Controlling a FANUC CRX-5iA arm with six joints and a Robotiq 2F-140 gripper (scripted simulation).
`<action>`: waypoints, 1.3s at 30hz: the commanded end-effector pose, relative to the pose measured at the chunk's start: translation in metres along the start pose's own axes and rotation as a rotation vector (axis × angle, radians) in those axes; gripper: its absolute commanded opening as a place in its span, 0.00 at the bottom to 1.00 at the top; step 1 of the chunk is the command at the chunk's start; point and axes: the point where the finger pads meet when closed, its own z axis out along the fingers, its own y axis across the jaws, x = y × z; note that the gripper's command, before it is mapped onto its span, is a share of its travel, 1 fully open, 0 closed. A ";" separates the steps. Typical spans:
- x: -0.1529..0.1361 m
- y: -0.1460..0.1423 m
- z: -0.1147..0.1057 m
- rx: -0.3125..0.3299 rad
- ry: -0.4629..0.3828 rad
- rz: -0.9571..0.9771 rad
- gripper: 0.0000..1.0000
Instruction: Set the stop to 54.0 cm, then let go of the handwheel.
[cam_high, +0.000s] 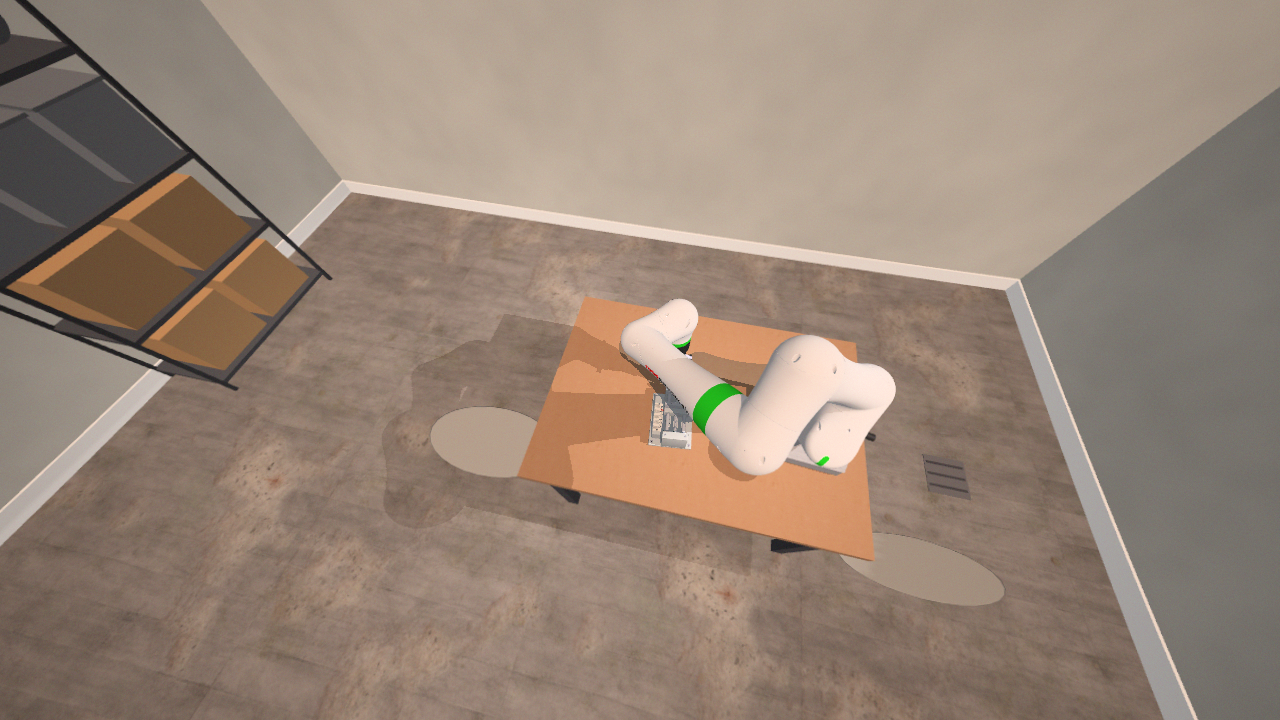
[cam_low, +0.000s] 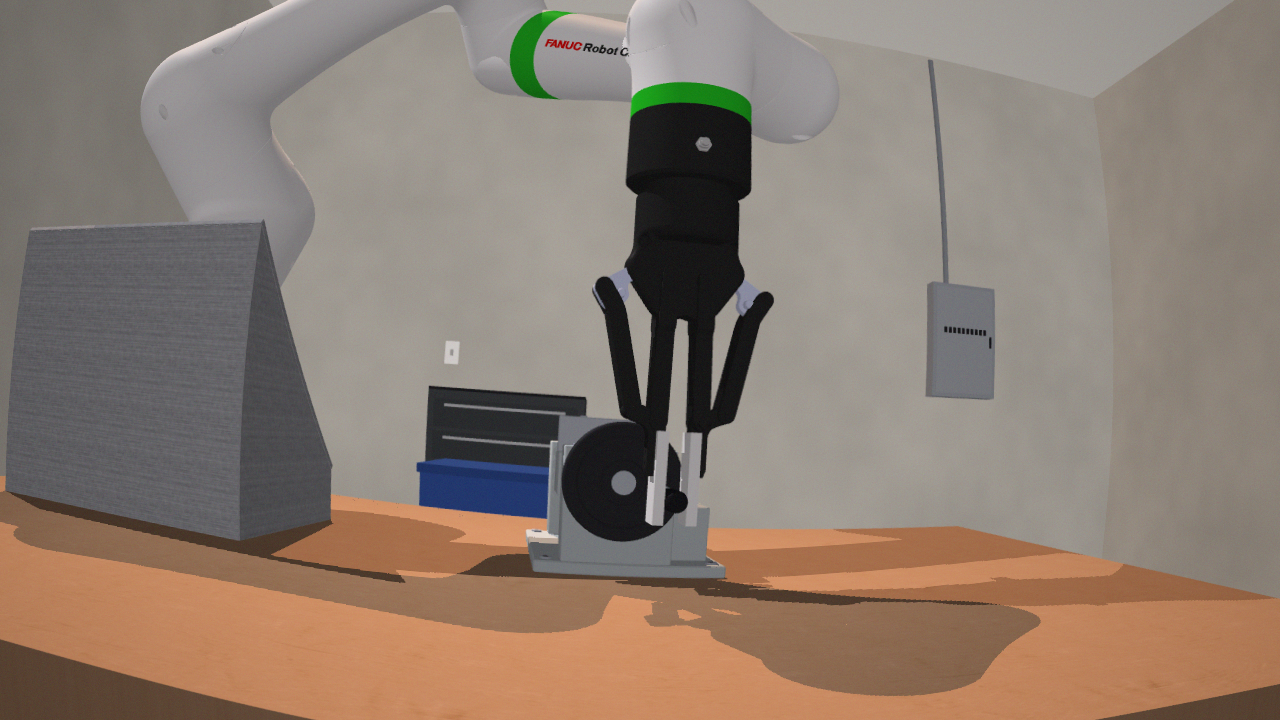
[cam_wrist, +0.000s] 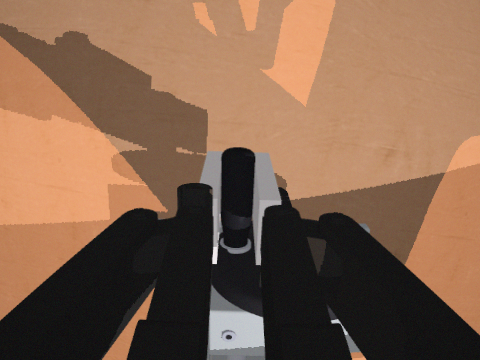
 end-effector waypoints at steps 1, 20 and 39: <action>0.000 -0.001 -0.004 0.000 0.000 0.000 0.04; 0.000 0.019 -0.039 -0.001 0.000 0.000 0.04; 0.000 0.049 -0.035 0.000 0.000 0.000 0.04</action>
